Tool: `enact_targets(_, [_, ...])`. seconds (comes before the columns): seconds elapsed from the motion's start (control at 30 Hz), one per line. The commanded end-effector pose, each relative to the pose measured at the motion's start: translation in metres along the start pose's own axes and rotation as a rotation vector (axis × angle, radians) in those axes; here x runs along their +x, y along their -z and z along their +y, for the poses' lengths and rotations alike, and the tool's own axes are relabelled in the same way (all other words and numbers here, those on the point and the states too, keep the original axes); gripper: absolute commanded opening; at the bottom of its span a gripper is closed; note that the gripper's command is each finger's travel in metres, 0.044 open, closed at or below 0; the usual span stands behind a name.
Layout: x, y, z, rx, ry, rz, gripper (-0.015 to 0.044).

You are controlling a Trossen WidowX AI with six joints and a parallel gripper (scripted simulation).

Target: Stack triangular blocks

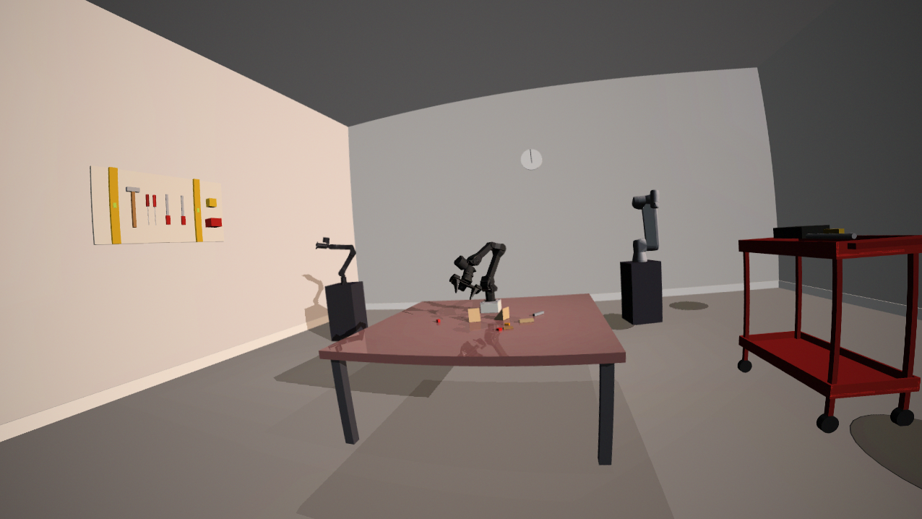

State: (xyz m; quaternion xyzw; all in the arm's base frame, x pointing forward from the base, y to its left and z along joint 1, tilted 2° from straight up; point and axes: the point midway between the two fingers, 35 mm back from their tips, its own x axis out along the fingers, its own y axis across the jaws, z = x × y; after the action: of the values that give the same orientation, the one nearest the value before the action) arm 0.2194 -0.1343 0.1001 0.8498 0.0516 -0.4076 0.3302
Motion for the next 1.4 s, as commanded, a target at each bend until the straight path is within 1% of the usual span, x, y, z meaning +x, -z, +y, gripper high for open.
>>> enact_targets(0.0, [-0.008,-0.031,-0.064,0.496,0.283,-0.100,0.0440])
enact_targets(0.43, [-0.008,-0.032,-0.067,0.520,0.296,-0.106,0.0440])
enact_targets(1.37, [0.038,-0.033,-0.072,0.519,0.297,-0.108,0.0440])
